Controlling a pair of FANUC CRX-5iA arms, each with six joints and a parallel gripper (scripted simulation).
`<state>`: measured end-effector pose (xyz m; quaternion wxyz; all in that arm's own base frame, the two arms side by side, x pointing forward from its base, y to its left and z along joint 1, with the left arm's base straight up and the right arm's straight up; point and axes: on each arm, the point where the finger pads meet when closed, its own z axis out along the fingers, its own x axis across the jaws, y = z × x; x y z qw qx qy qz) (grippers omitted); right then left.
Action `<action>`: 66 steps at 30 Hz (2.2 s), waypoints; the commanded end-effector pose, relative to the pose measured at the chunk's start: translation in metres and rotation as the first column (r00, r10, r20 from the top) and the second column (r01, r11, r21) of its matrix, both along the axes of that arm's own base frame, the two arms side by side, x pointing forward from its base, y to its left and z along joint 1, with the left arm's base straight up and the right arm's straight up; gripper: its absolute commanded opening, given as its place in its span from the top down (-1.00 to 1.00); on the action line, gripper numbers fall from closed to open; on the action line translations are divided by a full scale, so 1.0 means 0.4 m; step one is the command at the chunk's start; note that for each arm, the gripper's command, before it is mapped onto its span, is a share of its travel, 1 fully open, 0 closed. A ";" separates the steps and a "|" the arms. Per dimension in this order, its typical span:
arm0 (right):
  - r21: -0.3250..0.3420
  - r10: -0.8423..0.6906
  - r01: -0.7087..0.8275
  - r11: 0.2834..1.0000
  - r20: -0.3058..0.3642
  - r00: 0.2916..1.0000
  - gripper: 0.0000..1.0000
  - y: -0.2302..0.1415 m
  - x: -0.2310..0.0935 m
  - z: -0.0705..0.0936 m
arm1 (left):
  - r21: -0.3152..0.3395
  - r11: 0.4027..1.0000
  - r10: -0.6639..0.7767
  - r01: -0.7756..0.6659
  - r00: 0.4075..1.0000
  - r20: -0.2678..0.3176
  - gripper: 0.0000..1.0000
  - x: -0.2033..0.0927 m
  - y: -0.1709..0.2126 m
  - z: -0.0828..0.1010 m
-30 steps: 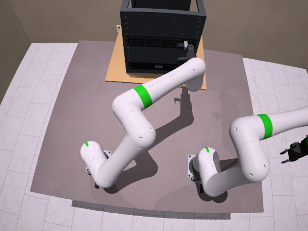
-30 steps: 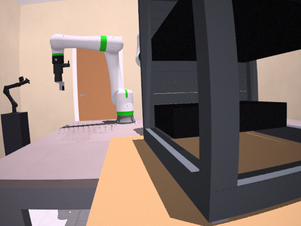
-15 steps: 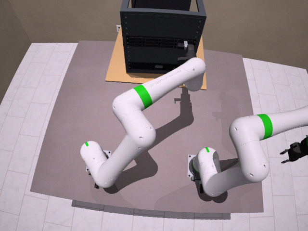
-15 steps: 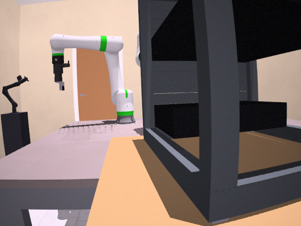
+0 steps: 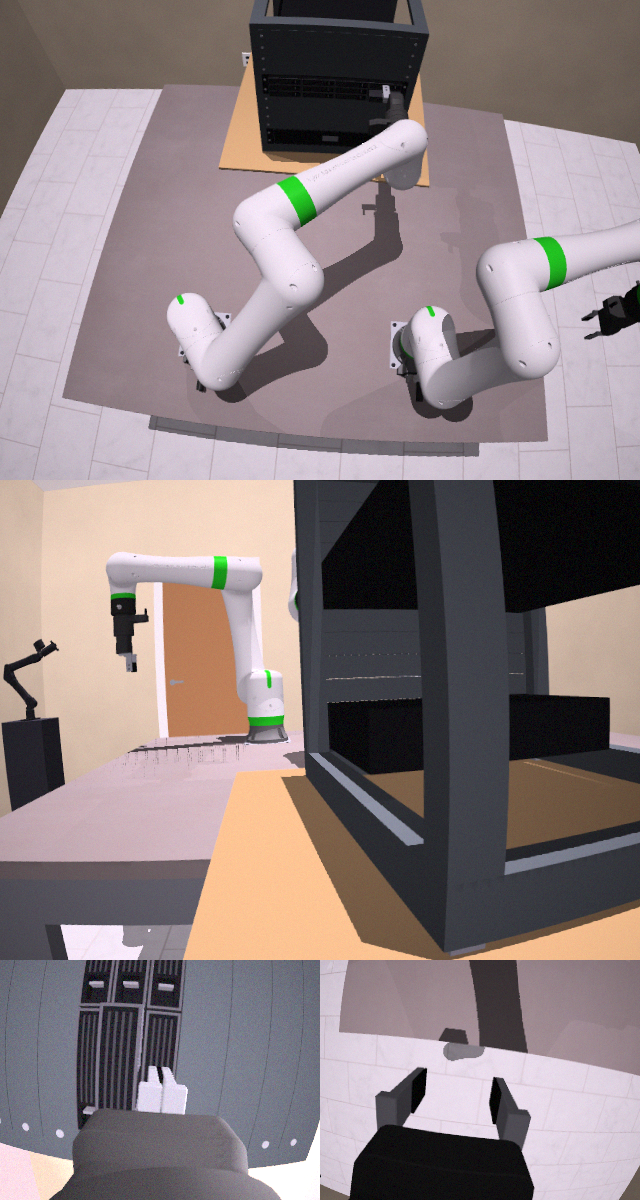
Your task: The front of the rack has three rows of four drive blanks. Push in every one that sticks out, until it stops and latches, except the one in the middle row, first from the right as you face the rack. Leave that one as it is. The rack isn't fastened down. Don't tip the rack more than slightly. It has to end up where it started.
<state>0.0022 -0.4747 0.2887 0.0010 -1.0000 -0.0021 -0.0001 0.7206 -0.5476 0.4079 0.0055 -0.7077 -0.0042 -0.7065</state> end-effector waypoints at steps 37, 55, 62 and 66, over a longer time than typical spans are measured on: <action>-0.002 0.000 0.000 1.000 0.000 1.000 -1.00 -0.001 0.000 0.002 | -0.002 1.000 0.000 0.000 1.000 0.002 1.00 -0.234 -0.003 0.005; -0.002 0.000 0.000 1.000 0.000 1.000 -1.00 -0.001 0.000 0.002 | -0.002 1.000 0.000 0.000 1.000 0.002 -1.00 -0.244 -0.003 0.005; -0.002 0.000 0.000 1.000 0.000 1.000 -1.00 -0.001 0.000 0.002 | -0.002 1.000 0.000 0.000 1.000 0.002 -1.00 -0.244 -0.003 0.005; -0.002 0.000 0.000 1.000 0.000 1.000 -1.00 -0.001 0.000 0.002 | -0.002 1.000 0.000 0.000 1.000 0.002 -1.00 -0.244 -0.003 0.005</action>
